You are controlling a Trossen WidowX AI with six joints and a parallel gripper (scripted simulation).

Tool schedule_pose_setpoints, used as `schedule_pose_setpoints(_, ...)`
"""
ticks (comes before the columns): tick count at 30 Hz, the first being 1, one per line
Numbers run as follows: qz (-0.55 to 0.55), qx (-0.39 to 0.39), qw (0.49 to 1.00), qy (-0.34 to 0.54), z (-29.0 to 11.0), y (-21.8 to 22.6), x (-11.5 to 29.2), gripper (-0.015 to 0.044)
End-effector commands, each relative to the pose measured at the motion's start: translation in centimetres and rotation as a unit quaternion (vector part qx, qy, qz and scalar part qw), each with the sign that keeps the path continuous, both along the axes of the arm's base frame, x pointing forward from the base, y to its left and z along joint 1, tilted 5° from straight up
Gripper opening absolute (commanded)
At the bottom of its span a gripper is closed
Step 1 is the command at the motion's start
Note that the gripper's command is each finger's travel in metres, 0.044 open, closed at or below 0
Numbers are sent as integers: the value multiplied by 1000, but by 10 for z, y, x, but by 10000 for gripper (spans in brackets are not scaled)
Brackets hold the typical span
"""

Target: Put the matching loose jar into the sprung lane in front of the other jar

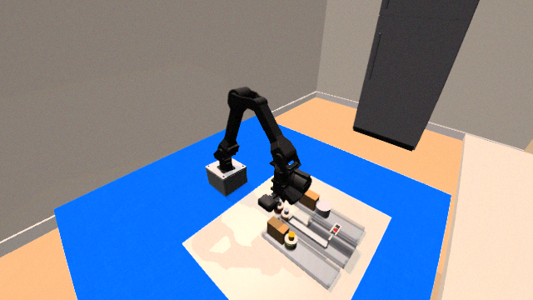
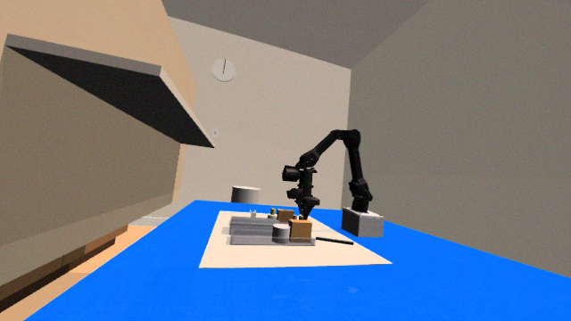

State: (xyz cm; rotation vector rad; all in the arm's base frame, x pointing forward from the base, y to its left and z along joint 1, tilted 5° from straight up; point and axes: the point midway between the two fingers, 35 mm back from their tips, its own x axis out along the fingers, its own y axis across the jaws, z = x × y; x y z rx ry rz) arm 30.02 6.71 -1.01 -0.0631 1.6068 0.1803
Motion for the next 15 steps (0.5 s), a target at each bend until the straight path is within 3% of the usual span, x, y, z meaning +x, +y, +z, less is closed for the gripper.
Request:
schedule_pose_setpoints(1,-2,5,1000,-18,3,3,14,0)
schedule_pose_setpoints(15,-2,5,1000,-18,4,4,21,0)
